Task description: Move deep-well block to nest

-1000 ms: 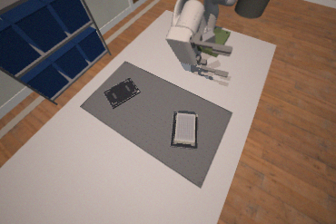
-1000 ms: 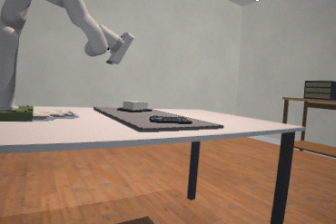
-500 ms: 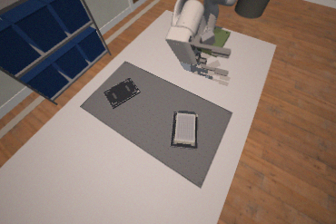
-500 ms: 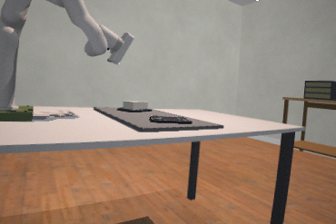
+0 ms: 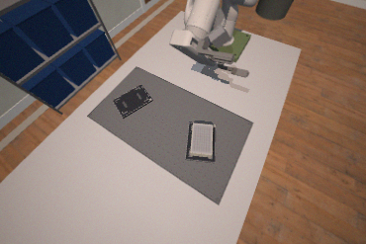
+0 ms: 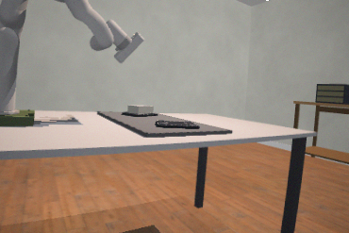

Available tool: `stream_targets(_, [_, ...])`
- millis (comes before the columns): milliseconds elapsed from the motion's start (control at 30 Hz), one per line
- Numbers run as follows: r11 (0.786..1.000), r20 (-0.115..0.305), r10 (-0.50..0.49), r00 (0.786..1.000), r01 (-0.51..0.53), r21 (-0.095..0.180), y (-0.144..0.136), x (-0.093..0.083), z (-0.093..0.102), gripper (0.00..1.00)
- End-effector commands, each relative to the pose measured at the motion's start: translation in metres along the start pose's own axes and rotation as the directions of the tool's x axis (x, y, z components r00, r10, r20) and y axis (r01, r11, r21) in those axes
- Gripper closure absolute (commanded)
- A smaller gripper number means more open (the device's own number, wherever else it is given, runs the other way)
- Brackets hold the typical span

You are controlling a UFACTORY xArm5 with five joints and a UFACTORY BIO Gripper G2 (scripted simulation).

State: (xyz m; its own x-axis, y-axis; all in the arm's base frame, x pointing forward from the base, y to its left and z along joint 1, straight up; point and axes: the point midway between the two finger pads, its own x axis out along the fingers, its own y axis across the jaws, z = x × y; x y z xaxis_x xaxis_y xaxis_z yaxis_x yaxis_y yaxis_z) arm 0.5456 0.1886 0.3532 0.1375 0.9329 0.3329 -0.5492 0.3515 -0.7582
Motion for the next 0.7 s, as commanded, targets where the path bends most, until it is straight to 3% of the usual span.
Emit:
stream_targets(0, [0.994, -0.041, -0.089, 0.995, 0.091, 0.067, -0.016, -0.002, -0.003, 0.63])
stream_targets(100, [0.981, -0.079, -0.155, 0.985, 0.163, 0.108, -0.027, -0.006, -0.006, 0.63])
stream_targets(133, [0.981, -0.079, -0.155, 0.985, 0.163, 0.108, -0.027, -0.007, -0.006, 0.63])
stream_targets(300, [0.943, -0.158, -0.264, 0.952, 0.289, 0.167, -0.045, -0.017, -0.012, 0.63])
stream_targets(400, [0.913, -0.209, -0.321, 0.924, 0.360, 0.192, -0.054, -0.025, -0.015, 0.63])
stream_targets(467, [0.913, -0.209, -0.321, 0.924, 0.360, 0.192, -0.054, -0.025, -0.015, 0.63])
stream_targets(667, [0.830, -0.331, -0.429, 0.840, 0.511, 0.223, -0.069, -0.043, -0.019, 0.63])
